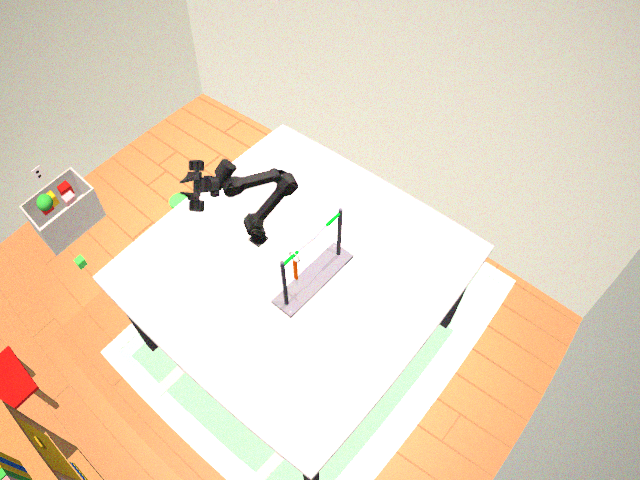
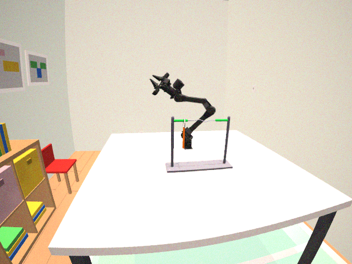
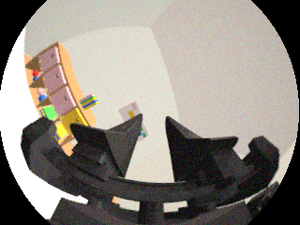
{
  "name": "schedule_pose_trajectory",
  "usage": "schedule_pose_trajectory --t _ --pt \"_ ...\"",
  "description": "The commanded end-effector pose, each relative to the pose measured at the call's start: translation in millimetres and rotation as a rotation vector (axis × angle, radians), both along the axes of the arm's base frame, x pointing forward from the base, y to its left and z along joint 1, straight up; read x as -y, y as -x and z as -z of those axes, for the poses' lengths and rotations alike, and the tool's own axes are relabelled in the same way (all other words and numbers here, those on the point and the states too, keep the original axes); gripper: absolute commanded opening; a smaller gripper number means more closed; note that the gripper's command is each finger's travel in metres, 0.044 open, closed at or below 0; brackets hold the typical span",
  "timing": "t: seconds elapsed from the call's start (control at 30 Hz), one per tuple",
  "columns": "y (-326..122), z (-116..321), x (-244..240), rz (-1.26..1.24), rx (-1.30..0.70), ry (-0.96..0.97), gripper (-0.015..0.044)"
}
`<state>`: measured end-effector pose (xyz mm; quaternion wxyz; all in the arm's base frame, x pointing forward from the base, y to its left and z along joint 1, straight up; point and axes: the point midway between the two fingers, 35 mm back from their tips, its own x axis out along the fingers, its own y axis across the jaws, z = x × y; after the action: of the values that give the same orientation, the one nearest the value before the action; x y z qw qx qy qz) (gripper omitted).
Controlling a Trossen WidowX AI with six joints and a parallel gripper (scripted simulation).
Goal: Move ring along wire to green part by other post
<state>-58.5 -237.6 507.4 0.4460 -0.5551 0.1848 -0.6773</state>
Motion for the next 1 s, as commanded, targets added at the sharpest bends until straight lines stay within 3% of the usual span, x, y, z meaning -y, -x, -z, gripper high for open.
schedule_pose_trajectory --t 0.0,0.47,0.97 --pt "-30.5 41.9 14.9 -0.170 0.044 -0.118 0.0160" --pt "-158.4 201.3 3.1 -0.776 0.132 -0.580 0.0160" --pt "-245.3 364.7 -120.2 -1.347 0.091 -1.152 0.0160"
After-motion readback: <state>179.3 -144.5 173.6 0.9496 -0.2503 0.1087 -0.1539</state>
